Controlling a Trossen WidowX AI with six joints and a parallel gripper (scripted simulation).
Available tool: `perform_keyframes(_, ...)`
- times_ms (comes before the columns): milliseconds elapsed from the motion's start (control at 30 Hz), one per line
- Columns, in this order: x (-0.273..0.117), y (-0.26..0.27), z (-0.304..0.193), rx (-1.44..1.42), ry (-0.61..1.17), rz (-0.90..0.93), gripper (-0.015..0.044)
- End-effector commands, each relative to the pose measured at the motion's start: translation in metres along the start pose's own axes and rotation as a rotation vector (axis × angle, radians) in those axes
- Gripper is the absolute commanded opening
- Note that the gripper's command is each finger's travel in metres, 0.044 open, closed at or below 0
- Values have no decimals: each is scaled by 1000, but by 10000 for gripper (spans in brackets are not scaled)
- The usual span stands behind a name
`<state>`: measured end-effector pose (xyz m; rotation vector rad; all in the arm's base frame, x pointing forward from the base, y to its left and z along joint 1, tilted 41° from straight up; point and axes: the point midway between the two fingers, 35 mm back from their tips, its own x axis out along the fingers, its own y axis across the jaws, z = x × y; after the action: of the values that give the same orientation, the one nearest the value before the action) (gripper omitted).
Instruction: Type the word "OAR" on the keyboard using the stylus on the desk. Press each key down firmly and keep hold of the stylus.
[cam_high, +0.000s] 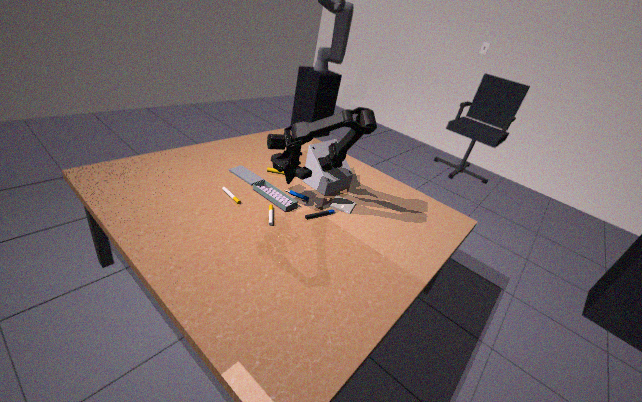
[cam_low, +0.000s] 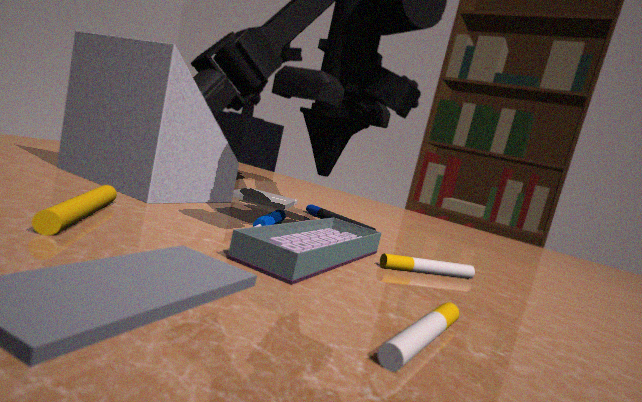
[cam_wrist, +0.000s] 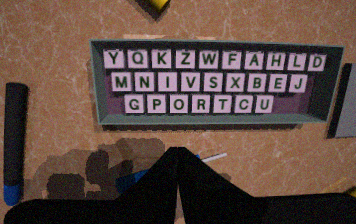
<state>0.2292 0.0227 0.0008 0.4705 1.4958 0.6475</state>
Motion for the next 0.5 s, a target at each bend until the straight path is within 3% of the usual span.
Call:
perform_keyframes(0, -19, 1, 0, -9, 1, -5, 0)
perform_keyframes(267, -13, 1, 2, -7, -7, -3, 0)
perform_keyframes(467, -9, -4, -4, -186, 22, 36, 150)
